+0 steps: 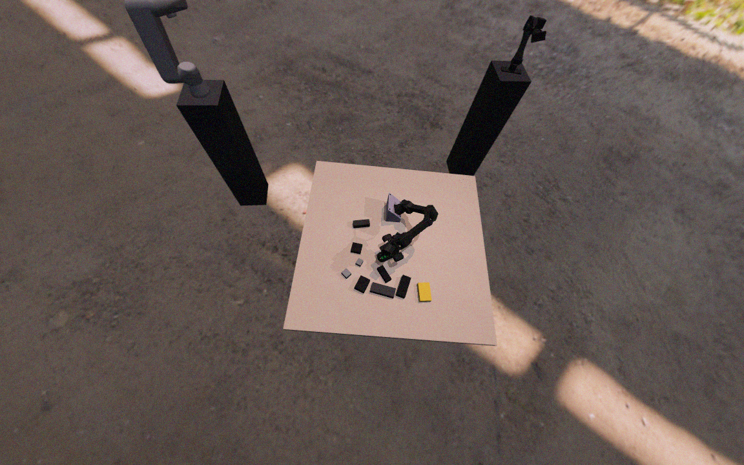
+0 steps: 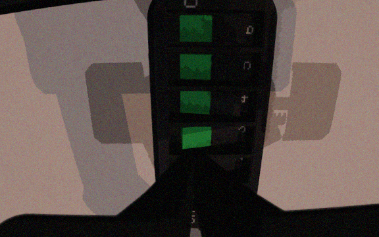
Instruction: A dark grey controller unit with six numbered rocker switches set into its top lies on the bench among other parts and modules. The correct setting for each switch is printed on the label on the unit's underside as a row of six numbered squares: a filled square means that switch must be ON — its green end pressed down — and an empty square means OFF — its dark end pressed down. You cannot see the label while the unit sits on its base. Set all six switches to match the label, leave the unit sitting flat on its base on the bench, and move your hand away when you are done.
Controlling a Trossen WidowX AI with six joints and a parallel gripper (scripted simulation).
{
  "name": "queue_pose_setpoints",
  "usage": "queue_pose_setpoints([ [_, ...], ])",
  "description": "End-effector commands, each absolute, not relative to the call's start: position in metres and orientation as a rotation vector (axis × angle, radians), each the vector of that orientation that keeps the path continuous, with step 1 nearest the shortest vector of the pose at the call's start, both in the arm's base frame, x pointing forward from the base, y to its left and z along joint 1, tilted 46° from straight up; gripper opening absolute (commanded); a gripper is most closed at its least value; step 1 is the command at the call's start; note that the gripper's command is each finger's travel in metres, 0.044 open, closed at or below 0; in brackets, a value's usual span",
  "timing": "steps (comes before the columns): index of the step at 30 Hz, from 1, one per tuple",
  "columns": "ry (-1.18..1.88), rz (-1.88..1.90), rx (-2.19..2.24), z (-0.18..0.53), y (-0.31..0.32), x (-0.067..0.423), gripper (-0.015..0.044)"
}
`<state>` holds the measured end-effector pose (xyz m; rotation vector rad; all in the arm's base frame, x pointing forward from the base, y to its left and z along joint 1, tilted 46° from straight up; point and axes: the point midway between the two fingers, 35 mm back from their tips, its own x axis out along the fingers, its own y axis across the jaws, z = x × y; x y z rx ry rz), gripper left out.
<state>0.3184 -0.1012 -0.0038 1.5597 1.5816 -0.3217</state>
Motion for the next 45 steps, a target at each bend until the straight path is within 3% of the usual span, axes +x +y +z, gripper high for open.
queue_pose_setpoints([
  [1, 1.591, -0.320, 1.567, -0.010, -0.094, 0.319, 0.0000],
  [41, 1.591, -0.318, 1.568, -0.026, -0.077, 0.322, 0.0000],
  [45, 1.591, -0.321, 1.565, -0.002, -0.102, 0.317, 0.0000],
])
